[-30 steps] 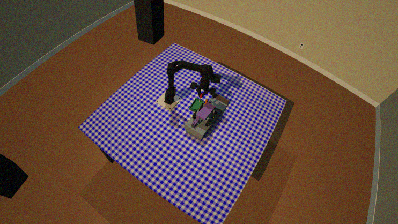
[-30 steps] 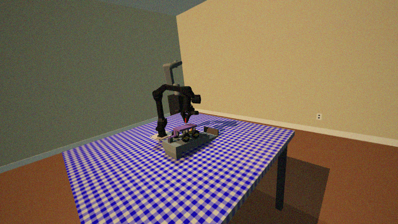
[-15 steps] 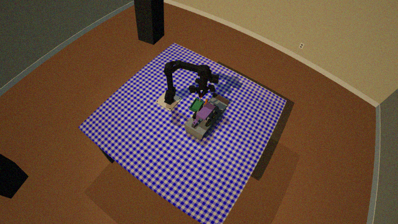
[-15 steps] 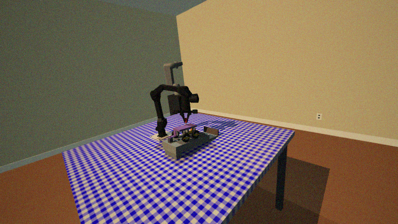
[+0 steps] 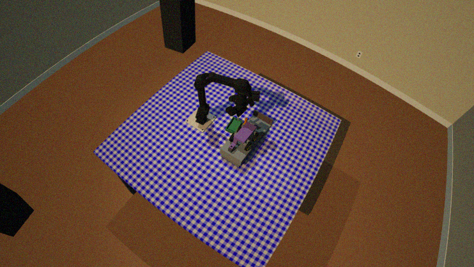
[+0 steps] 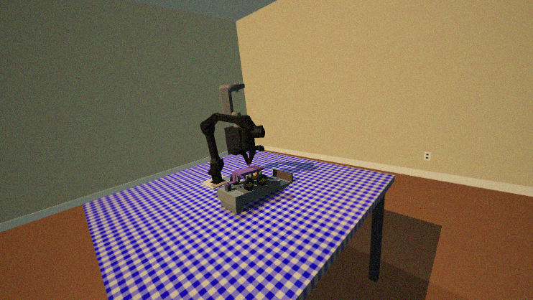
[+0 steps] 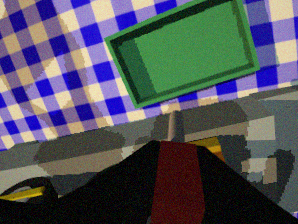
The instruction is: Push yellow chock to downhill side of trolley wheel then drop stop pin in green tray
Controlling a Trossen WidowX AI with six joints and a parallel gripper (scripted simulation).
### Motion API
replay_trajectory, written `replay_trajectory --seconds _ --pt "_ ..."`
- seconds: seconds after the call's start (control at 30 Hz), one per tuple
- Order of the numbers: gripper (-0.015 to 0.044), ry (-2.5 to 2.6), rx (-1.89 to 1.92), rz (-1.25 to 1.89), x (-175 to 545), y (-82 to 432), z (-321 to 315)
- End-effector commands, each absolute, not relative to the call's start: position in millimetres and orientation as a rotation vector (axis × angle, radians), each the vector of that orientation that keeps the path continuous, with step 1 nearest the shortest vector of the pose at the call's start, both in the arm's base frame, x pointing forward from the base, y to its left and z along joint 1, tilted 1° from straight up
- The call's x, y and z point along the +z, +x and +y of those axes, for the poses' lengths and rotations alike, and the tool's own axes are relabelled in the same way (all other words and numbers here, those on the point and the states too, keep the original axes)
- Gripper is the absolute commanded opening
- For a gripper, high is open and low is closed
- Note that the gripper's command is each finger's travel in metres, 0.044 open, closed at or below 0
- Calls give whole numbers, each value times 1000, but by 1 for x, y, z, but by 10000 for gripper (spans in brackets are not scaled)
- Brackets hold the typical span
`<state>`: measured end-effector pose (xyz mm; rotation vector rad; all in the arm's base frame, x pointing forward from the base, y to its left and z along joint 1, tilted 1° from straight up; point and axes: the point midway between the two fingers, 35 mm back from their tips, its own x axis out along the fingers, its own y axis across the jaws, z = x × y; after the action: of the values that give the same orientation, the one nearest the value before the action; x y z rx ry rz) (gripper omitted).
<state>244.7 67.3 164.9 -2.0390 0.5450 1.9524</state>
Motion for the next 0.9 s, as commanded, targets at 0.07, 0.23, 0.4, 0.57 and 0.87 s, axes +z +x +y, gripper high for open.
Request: replay_trajectory --seconds 0.07,0.23,0.4,0.57,0.87 --pt "0 -2109 2054 364 165 245 67" --pt "0 -2171 2138 185 166 246 66" --pt "0 -2201 2175 92 166 246 65" --pt "0 -2203 2179 83 164 244 65" --pt "0 -2220 2217 4 147 222 68"
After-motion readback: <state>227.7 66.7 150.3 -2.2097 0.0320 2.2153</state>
